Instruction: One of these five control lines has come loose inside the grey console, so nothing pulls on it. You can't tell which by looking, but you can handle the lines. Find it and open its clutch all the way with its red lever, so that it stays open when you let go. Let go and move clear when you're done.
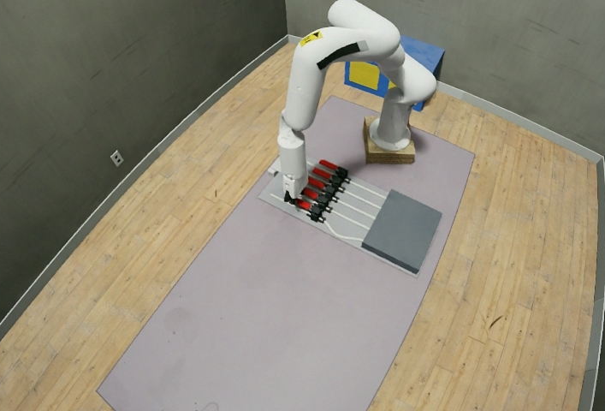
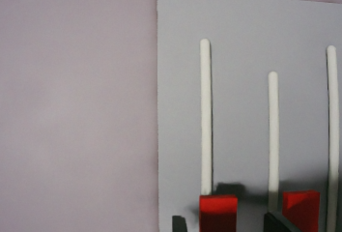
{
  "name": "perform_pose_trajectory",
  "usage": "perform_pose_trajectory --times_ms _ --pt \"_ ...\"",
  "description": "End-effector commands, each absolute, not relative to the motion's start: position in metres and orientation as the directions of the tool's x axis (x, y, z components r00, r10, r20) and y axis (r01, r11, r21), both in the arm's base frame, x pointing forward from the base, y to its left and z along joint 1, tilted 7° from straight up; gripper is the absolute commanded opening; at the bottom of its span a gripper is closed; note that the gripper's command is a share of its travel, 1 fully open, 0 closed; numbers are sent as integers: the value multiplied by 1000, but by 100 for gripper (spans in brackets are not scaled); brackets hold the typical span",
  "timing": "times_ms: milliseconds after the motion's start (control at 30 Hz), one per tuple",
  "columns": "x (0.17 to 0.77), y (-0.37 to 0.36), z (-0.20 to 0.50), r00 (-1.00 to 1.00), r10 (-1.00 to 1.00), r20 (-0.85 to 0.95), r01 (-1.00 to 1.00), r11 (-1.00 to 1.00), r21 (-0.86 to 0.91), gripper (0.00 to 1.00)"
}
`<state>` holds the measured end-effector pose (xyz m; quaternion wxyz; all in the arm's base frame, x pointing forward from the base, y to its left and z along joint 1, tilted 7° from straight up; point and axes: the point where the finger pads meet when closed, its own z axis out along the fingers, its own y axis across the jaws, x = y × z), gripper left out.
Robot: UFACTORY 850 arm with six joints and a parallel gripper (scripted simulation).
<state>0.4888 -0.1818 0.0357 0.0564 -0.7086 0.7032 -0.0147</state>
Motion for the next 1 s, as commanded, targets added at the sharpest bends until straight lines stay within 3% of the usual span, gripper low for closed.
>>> perform_pose_trajectory --times_ms 0,900,933,967 --pt "491 -181 26 11 -998 -59 -995 -5 -104 52" --pt "493 -180 2 11 -998 -59 -995 -5 -104 52" --pt "493 -180 2 11 -998 -59 -995 -5 -104 0" --pt "493 -180 2 11 -998 -59 -995 -5 -104 0"
